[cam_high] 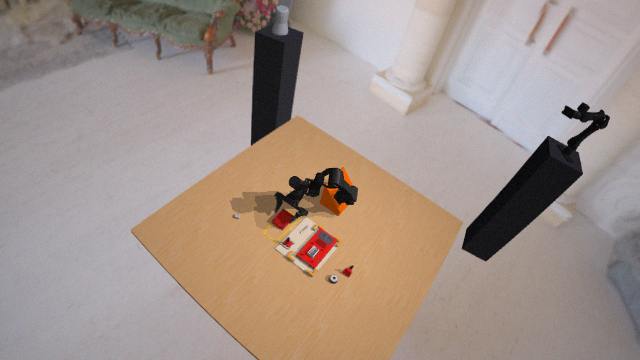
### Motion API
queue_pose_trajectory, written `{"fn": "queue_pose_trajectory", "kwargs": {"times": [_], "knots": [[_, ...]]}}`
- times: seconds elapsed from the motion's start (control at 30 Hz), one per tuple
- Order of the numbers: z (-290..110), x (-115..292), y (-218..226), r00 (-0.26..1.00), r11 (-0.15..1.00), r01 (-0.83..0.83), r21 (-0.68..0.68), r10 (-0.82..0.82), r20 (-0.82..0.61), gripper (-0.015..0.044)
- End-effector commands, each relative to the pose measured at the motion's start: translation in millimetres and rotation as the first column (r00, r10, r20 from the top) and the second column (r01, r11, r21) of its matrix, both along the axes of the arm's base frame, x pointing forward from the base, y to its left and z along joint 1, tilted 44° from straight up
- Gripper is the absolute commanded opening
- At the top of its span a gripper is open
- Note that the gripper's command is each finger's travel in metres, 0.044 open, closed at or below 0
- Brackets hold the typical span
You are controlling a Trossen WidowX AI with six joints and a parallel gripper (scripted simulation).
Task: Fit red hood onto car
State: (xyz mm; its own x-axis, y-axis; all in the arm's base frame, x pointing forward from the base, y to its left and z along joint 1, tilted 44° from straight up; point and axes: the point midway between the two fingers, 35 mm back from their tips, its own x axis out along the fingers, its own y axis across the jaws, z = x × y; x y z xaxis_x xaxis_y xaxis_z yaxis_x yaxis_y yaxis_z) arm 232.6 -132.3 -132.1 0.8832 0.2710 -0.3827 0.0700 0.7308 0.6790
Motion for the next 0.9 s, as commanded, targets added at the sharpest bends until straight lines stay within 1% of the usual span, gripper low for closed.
{"fn": "queue_pose_trajectory", "kwargs": {"times": [0.0, 0.8, 0.87], "knots": [[-3.7, -0.6, 3.1, 1.000, 1.000, 0.003, 0.007, -0.003, -0.009, 0.0440], [-11.3, 0.5, 10.9, 1.000, 1.000, 0.003, 0.008, -0.003, -0.008, 0.0440], [-8.6, 1.3, 8.7, 1.000, 1.000, 0.000, 0.001, 0.000, 0.000, 0.0387]]}}
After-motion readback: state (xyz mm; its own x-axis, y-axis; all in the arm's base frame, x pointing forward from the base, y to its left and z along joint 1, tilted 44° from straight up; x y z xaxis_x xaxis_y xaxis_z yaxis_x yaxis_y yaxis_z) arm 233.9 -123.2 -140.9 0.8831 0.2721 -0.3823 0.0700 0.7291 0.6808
